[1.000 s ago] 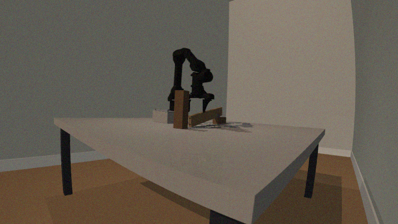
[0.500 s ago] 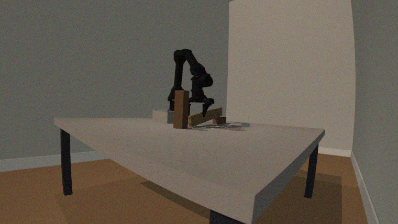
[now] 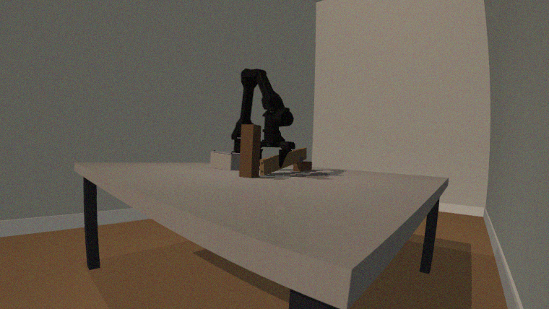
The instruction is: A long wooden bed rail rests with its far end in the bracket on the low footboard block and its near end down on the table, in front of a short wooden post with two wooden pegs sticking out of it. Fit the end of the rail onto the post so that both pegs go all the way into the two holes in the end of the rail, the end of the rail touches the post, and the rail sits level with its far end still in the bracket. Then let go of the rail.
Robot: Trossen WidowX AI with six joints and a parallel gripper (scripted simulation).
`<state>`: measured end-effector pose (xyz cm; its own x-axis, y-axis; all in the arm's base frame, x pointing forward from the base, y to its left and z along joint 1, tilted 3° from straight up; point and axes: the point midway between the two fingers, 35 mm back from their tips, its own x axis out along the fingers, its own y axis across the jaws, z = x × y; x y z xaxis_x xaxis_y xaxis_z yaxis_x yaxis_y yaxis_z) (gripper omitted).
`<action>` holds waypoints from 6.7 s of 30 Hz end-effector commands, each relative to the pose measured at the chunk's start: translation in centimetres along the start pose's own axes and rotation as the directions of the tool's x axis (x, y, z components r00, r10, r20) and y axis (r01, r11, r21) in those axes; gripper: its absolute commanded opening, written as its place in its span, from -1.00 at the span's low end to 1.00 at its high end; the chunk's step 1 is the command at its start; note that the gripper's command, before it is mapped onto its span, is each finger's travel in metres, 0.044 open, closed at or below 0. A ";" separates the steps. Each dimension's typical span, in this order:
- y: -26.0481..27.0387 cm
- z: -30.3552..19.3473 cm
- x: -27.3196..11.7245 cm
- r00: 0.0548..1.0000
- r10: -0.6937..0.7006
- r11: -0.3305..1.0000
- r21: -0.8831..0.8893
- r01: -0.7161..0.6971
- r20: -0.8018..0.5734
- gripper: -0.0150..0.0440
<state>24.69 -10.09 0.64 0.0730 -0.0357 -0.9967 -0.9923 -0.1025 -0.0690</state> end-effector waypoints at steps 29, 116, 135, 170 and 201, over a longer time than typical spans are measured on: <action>0.2 0.0 1.2 1.000 0.005 1.000 0.004 -0.005 -0.004 -0.49; -0.1 0.1 -2.7 1.000 0.004 1.000 0.004 -0.004 -0.004 -0.49; -0.1 0.1 -3.4 1.000 0.004 1.000 0.004 -0.004 -0.004 -0.49; 0.0 0.1 -3.2 1.000 0.004 1.000 0.004 -0.004 -0.004 -0.49; 0.1 -0.4 -3.0 1.000 0.004 1.000 0.004 -0.004 -0.004 -0.49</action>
<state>24.30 -10.16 3.46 0.0639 -0.0397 -0.9972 -0.9938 -0.0938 -0.0600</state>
